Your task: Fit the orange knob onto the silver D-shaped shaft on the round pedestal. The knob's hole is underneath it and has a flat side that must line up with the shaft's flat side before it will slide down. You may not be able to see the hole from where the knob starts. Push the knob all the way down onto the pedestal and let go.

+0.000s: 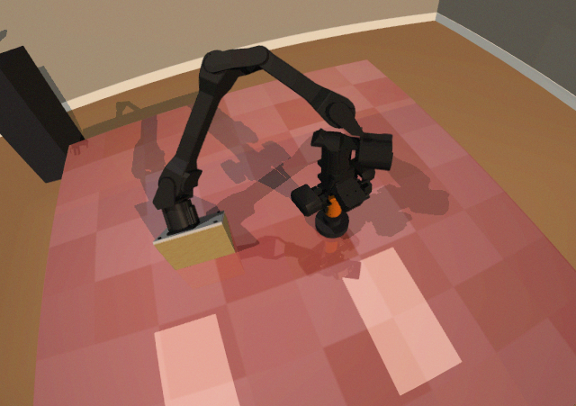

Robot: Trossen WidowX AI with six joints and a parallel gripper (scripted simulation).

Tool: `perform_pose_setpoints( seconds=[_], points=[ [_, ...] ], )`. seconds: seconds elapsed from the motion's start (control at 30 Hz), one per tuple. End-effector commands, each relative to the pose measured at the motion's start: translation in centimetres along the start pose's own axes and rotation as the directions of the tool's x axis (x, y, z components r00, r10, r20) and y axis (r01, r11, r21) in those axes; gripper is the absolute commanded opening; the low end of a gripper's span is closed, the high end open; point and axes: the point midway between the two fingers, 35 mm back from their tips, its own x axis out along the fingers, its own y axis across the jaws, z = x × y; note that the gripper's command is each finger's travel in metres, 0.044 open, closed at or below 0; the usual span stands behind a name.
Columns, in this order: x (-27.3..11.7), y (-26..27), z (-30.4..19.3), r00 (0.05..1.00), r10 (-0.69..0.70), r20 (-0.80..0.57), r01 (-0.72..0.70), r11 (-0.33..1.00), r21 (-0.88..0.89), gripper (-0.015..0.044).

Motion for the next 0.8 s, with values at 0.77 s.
perform_pose_setpoints(
  seconds=[0.77],
  points=[
    [-0.13,0.09,0.08,1.000,0.003,-0.001,-0.003,0.978,-0.210,0.0000]
  ],
)
